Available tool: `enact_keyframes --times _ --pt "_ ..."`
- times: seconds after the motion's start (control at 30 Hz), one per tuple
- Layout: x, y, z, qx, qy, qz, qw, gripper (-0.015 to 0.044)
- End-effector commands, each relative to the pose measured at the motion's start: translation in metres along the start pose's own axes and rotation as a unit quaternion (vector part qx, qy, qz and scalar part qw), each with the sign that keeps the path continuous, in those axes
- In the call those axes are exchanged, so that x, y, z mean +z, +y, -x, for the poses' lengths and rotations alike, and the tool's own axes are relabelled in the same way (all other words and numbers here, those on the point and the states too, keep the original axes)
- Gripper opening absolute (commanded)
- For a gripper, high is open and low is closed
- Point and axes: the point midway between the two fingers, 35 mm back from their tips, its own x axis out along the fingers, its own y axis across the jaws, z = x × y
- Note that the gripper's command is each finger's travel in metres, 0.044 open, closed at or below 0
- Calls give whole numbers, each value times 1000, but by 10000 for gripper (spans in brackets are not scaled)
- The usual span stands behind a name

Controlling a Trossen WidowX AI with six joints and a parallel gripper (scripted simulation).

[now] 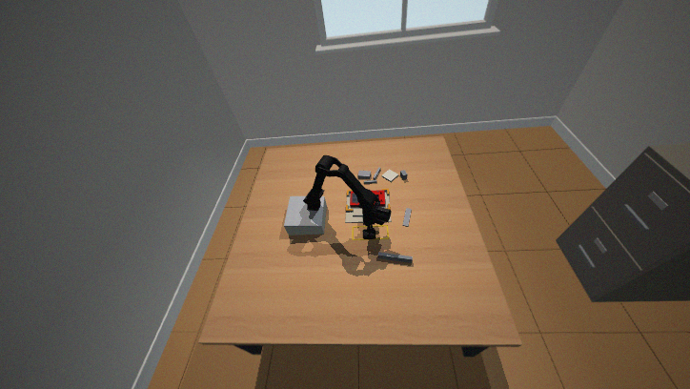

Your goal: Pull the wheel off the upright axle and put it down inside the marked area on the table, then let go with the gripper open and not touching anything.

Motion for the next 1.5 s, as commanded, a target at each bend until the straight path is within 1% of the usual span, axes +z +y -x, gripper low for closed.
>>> enact_keyframes --times 0.0,0.1,0.2,0.27,0.37,0.4,0.67,1.47 --pt "4 -2 23 -3 -9 1 1000 300" --pt "2 -1 52 -3 -13 2 1000 300" --pt "2 -1 55 -3 -13 2 1000 300" --pt "-1 -1 54 -7 -16 0 1000 352" --pt "-20 8 68 -6 -14 0 1000 431" --pt "-27 11 72 -5 -14 1 1000 440" --pt "-79 34 97 -2 -10 2 1000 440" --pt "-80 34 98 -1 -10 2 1000 440"
